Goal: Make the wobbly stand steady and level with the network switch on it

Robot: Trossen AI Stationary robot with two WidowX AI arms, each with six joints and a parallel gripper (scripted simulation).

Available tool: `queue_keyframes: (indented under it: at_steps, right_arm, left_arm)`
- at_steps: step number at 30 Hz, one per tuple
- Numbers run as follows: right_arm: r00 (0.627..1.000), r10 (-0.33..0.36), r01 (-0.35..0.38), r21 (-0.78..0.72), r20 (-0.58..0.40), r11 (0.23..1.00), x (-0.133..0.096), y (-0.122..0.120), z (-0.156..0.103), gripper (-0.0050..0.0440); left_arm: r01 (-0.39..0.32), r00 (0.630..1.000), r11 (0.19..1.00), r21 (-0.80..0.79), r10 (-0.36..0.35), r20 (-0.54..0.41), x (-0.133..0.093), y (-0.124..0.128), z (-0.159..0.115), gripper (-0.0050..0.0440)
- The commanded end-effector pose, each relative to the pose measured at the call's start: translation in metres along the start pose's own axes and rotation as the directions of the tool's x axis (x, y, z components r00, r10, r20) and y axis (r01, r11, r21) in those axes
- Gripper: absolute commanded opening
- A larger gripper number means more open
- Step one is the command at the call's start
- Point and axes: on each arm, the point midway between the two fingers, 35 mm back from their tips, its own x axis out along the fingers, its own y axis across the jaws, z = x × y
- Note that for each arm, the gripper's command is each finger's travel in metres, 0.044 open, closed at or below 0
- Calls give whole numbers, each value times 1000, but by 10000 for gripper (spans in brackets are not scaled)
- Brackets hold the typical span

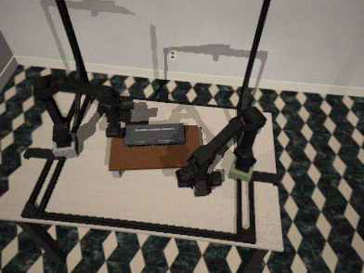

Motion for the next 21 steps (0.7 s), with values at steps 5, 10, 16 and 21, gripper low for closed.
queue_keyframes:
  at_steps: [5,10,16,21]
  right_arm:
    - [1000,-4,4,4,-13,1000,8,0,-2,0]
    - [1000,-4,4,4,-13,1000,8,0,-2,0]
    - [1000,-4,4,4,-13,1000,10,0,-2,0]
    - [1000,-4,4,4,-13,1000,10,0,-2,0]
  left_arm:
    - [0,1000,1000,0,0,0,0,0,0,237]
    - [0,1000,1000,0,0,0,0,0,0,237]
    - [0,1000,1000,0,0,0,0,0,0,237]
    - [0,1000,1000,0,0,0,0,0,0,237]
